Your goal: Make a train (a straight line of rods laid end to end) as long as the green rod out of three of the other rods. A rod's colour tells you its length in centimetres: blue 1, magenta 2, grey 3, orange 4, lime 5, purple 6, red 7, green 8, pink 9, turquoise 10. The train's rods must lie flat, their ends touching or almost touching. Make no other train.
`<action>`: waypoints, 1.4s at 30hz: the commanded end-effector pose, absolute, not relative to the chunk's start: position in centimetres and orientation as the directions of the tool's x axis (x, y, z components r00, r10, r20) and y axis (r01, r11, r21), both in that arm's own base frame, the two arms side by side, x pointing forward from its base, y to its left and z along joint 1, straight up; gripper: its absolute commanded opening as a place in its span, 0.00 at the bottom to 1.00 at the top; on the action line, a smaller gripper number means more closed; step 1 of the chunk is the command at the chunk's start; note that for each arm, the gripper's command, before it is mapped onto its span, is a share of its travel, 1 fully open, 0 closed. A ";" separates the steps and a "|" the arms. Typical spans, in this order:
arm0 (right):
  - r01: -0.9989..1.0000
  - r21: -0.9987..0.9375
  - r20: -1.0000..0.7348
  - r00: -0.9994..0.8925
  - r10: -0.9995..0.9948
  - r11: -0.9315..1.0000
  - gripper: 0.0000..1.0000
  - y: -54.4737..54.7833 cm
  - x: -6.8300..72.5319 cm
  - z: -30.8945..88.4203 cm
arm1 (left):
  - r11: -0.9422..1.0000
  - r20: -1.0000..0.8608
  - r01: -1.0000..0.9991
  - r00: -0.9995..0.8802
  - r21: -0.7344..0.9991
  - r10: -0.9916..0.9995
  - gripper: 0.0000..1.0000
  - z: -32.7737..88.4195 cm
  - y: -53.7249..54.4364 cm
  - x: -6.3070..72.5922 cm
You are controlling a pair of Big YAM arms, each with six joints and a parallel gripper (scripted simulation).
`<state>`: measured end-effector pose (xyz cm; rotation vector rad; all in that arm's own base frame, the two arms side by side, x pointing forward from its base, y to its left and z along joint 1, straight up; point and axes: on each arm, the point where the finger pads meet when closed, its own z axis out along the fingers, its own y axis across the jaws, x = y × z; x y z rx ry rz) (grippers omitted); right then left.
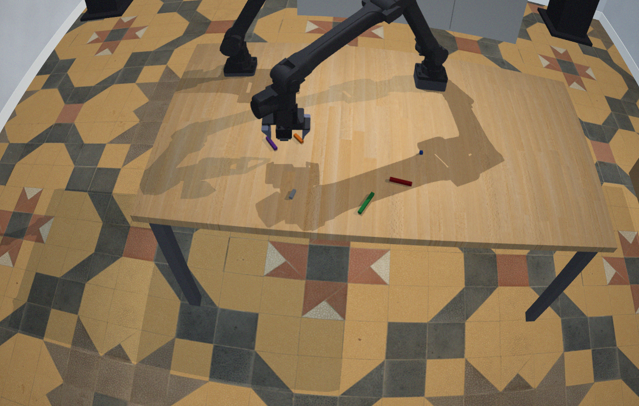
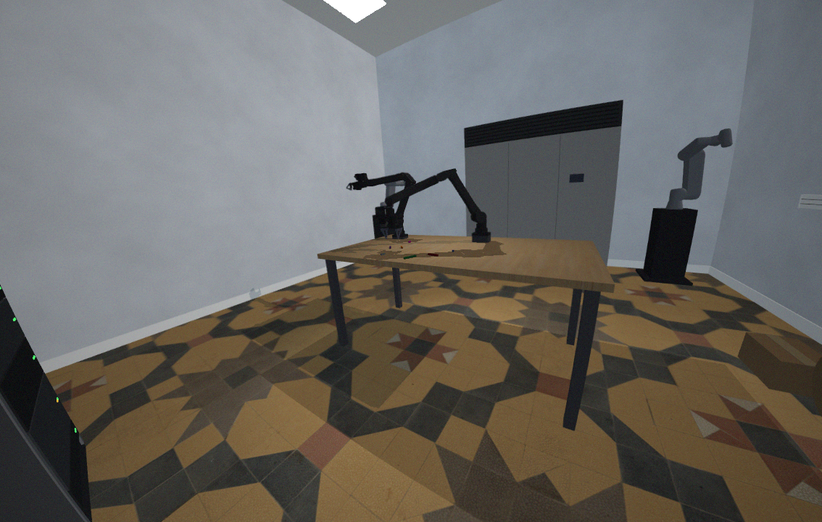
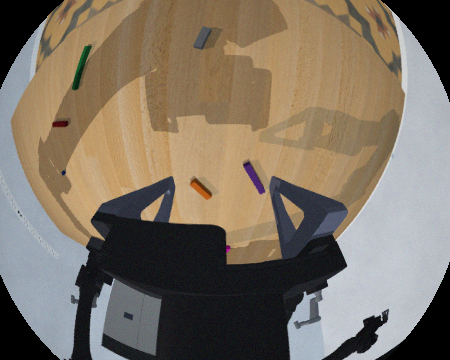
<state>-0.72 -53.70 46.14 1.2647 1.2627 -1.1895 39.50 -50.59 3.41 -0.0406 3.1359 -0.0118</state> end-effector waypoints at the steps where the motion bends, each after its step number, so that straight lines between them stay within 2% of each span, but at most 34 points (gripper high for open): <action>1: 1.000 0.000 -1.000 0.000 0.000 -0.023 1.00 -54.5 -1.3 50.1 | 0.981 -0.015 -0.192 -0.981 -0.027 -0.192 1.00 4.4 -51.2 42.1; 4: 1.000 0.000 -1.000 0.000 0.000 -0.023 1.00 -54.5 -1.3 50.1 | 0.975 -0.014 -0.219 -0.975 -0.028 -0.220 1.00 4.4 -51.1 42.4; 5: 1.000 0.000 -1.000 0.000 0.000 -0.023 1.00 -54.5 -1.3 50.1 | 0.957 -0.013 -0.290 -0.957 -0.029 -0.290 1.00 4.3 -50.9 43.1; 19: 1.000 0.000 -1.000 0.000 0.000 -0.023 1.00 -54.5 -1.3 50.1 | 0.779 -0.003 -0.627 -0.779 -0.031 -0.627 1.00 4.3 -49.4 47.1; 25: 1.000 0.000 -1.000 0.000 0.000 -0.023 1.00 -54.5 -1.3 50.1 | 0.728 -0.001 -0.685 -0.729 -0.032 -0.685 1.00 4.3 -49.1 47.8; 42: 1.000 0.000 -1.000 0.000 0.000 -0.023 1.00 -54.5 -1.3 50.1 | 0.737 -0.001 -0.675 -0.738 -0.035 -0.675 1.00 4.4 -49.7 47.2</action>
